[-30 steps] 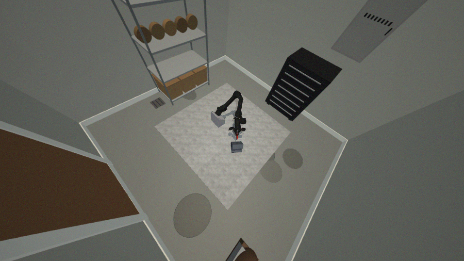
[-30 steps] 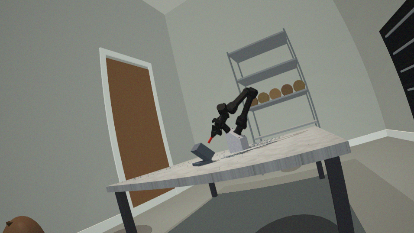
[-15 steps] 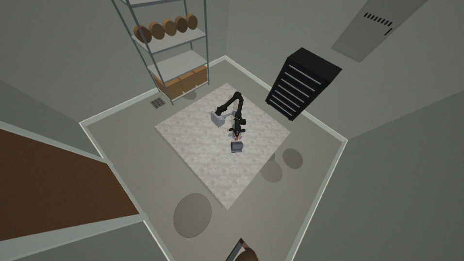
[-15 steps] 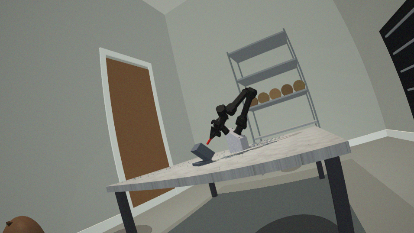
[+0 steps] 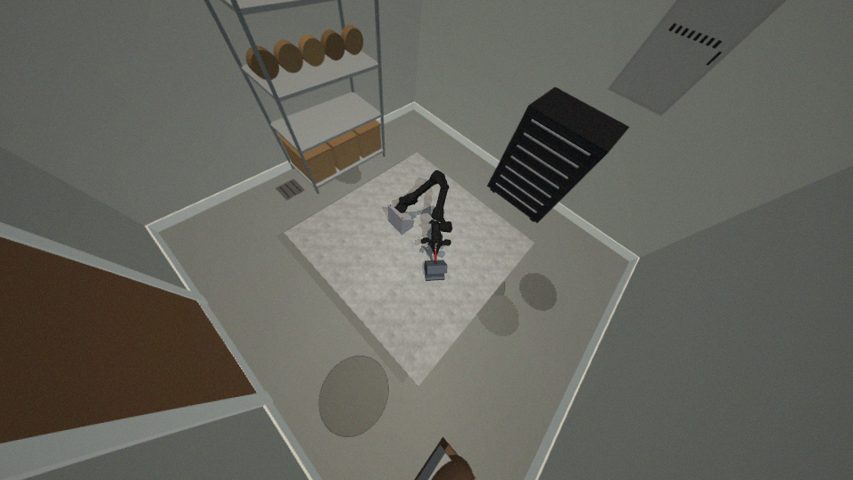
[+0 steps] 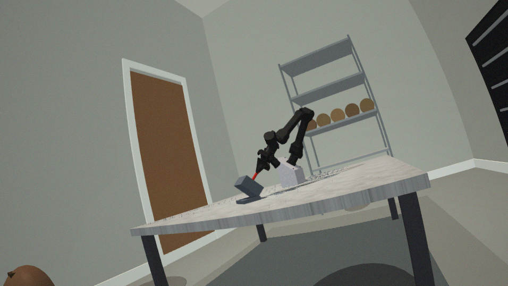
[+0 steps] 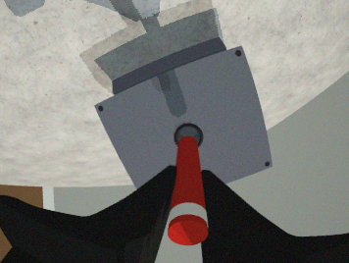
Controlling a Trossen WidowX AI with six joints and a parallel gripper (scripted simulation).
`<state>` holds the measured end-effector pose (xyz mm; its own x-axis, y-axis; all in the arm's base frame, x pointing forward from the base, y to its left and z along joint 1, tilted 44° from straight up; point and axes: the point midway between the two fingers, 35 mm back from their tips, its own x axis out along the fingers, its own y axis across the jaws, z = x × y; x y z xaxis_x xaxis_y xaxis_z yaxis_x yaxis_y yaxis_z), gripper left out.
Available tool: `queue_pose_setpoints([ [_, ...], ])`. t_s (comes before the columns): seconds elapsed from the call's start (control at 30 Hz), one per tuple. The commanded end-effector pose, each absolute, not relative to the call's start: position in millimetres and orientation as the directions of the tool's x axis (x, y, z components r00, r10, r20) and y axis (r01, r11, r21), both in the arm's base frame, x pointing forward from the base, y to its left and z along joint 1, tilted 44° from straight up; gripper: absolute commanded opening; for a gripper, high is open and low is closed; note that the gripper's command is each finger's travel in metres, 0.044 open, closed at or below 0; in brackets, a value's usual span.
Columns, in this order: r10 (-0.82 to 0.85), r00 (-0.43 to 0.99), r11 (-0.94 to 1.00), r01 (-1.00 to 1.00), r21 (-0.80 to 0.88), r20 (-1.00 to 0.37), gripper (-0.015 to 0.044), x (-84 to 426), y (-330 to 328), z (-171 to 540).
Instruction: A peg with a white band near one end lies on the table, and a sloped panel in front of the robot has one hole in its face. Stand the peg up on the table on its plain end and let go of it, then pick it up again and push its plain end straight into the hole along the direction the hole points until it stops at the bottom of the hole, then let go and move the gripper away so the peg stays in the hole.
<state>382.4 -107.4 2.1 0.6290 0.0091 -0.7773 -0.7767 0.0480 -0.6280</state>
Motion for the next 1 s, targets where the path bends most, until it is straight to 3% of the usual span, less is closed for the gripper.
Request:
queue_pose_setpoints([
  [0.0,0.006,0.63,0.05,-0.776,-0.629,-0.777,0.0,387.1,-107.8,-2.3],
  [0.97,0.009,0.629,0.048,-0.777,-0.628,-0.777,0.0,390.7,-107.8,-7.2],
])
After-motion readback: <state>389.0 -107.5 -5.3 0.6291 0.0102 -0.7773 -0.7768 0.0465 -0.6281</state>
